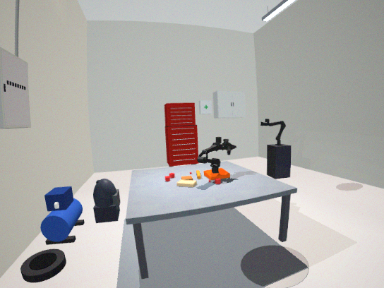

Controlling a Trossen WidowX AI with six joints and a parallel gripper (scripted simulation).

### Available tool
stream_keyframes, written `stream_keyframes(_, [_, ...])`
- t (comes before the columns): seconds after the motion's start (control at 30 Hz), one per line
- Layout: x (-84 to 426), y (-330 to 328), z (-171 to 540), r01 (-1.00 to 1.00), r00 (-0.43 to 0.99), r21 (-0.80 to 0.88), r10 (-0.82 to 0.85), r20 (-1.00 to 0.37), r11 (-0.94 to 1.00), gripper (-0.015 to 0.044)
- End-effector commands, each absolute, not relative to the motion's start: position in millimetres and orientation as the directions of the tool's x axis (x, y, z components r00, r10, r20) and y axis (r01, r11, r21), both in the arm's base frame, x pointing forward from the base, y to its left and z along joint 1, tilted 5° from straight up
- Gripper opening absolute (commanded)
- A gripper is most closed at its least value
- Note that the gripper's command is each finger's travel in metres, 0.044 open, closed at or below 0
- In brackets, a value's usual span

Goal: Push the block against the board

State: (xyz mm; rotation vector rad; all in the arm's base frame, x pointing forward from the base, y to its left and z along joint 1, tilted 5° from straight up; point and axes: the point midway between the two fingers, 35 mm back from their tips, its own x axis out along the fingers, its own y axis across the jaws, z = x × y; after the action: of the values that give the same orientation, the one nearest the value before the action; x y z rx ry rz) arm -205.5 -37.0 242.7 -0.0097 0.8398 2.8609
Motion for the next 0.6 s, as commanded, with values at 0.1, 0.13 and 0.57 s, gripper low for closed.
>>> stream_keyframes(0.1, [-202.2, -75.1, 239.7, -0.014, -0.995, 0.413, -0.027, -0.094, -0.911, 0.0000])
stream_keyframes(0.13, [-201.1, -80.4, 238.6, 0.007, -0.994, 0.395, -0.052, -0.101, -0.919, 0.0000])
stream_keyframes(0.57, [-174.0, -145.1, 223.8, 0.324, -0.914, 0.165, -0.353, -0.197, -0.931, 0.0000])
